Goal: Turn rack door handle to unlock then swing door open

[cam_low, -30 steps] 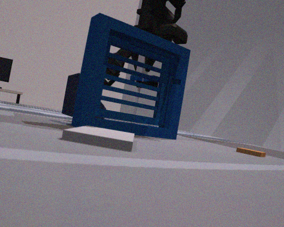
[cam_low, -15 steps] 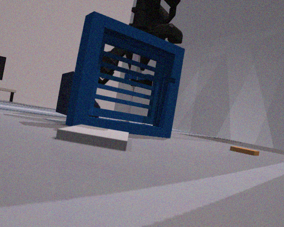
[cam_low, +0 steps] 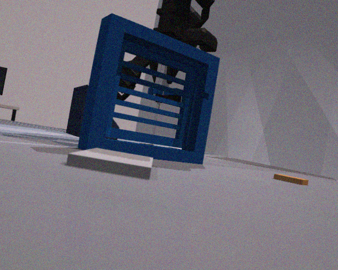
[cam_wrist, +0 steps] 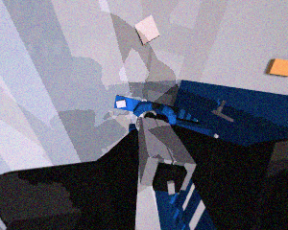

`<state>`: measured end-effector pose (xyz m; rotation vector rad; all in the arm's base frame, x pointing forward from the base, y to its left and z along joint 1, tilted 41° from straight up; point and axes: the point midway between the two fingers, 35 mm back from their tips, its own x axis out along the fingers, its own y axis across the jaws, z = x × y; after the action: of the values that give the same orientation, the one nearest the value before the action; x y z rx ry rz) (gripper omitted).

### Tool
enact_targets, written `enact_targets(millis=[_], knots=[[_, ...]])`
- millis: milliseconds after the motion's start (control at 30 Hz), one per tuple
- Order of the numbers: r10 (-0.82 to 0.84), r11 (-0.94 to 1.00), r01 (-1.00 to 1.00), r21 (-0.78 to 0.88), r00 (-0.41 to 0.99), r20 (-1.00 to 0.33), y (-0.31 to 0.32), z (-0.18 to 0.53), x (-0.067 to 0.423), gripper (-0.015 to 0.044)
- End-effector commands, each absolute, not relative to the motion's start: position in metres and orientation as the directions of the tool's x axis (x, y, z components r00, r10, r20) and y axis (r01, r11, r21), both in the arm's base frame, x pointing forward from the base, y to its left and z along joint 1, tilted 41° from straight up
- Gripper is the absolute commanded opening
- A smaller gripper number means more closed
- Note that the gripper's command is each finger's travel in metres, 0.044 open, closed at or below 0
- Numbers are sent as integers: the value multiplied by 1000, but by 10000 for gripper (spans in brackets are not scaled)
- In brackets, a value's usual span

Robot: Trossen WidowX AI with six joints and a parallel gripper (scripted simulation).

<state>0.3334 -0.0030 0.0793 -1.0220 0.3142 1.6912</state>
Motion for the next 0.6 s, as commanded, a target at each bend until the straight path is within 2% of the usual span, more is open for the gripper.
enact_targets(millis=[0,167,200,300,567], knots=[[653,-395,-870,-295,-40,-756,-3,79,335,156],[653,-395,-870,-295,-40,-756,-3,79,335,287],[653,-395,-870,-295,-40,-756,-3,79,335,296],[653,-346,-904,-251,-40,-756,-3,79,335,296],[653,-59,-998,2,-40,-756,-3,79,335,296]])
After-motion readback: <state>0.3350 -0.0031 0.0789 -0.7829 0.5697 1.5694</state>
